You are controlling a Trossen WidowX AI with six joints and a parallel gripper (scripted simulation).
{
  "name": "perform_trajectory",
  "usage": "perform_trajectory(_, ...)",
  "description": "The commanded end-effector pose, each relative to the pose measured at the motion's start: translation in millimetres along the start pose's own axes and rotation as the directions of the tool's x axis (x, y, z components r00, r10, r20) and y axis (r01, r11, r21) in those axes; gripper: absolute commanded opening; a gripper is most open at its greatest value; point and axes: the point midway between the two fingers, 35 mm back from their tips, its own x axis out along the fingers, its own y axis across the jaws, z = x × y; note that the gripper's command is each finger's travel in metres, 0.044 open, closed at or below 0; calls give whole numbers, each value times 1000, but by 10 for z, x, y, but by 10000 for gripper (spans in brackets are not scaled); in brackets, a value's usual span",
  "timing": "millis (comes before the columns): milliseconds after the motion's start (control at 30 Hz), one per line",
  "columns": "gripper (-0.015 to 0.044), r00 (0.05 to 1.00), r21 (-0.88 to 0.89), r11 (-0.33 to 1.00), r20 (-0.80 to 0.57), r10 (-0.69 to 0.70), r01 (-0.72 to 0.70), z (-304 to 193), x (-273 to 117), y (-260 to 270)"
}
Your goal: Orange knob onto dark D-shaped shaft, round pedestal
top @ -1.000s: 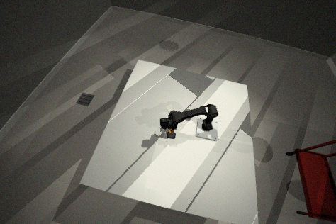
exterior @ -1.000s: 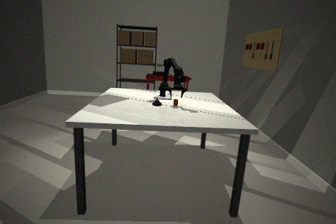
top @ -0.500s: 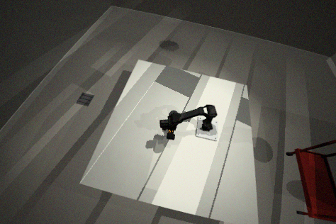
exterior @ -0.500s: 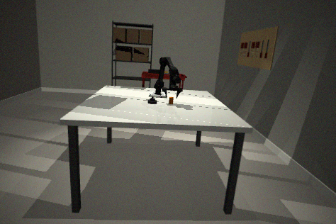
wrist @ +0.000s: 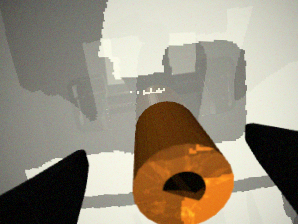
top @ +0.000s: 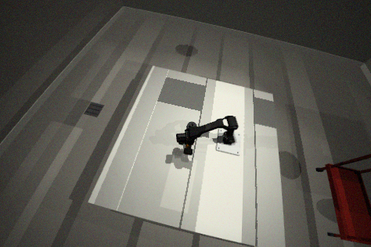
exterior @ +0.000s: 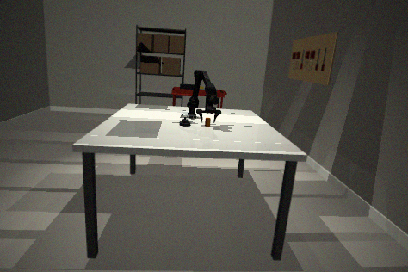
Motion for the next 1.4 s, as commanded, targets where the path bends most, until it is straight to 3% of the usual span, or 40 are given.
perform_trajectory(0,440,1000,3,1000,-12,-9,9,-21,106,-16)
perform_trajectory(167,440,1000,3,1000,-12,-9,9,-28,160,-18)
perform_trajectory(500,177,1000,3,1000,-12,-9,9,-28,160,-18)
perform_trajectory(700,138,1000,3,1000,-12,-9,9,-28,160,-18)
perform_trajectory(867,6,1000,3,1000,-12,-9,9,4,35,-8)
perform_trajectory(1367,0,1000,3,1000,-11,-9,9,67,-775,12)
